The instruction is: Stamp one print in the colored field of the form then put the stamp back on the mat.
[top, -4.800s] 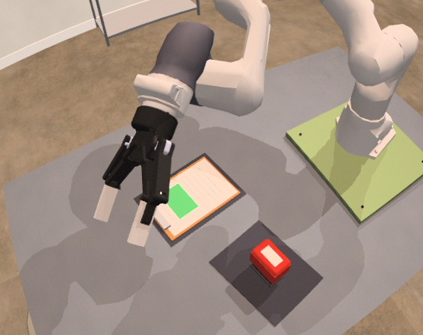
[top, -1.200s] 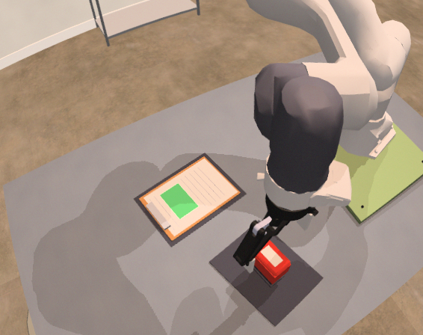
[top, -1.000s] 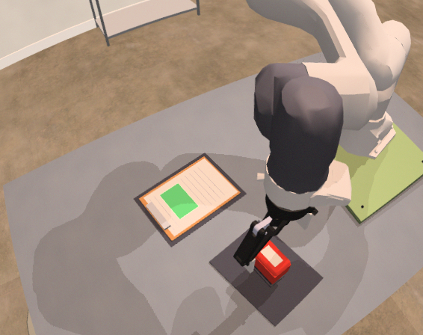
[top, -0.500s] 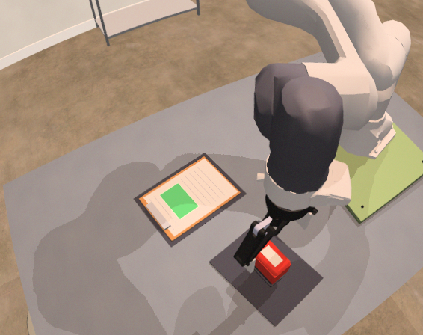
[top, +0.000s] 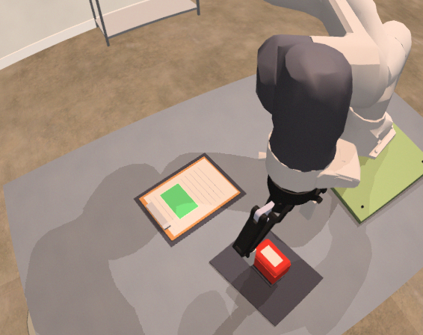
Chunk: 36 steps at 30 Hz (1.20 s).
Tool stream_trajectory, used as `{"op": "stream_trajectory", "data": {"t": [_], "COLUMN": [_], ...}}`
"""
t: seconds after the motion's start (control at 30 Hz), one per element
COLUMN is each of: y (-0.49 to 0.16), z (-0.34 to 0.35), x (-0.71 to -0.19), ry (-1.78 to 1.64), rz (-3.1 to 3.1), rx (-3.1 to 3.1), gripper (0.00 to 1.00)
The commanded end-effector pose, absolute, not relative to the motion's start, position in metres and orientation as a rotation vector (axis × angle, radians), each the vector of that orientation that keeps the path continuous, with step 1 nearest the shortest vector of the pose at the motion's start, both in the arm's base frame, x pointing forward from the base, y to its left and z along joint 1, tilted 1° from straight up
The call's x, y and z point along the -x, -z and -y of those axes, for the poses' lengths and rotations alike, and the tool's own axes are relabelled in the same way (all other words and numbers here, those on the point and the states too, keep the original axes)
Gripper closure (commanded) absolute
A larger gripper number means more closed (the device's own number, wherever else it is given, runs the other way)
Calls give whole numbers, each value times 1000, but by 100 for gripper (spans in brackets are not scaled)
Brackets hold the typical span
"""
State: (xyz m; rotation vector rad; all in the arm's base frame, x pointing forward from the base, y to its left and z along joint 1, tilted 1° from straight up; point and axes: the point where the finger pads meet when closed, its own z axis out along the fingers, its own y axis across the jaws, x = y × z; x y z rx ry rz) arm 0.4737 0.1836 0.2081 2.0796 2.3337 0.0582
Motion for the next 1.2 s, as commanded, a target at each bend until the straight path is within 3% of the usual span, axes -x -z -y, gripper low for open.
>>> {"op": "stream_trajectory", "data": {"t": [0.0,0.17,0.5,0.9,1.07,1.17], "y": [-208,-209,-206,-204,-115,-101], "z": [-179,-128,72,112,112,111], "x": [-471,-478,-452,-435,-440,-439], "ry": [-36,-40,-23,-11,-1,14], "rz": [-2340,-2036,-1333,-585,-372,-274], "rx": [-2077,-2381,-2851,-3106,-3136,-3151], "gripper": [0,0,0,0,0,0]}}
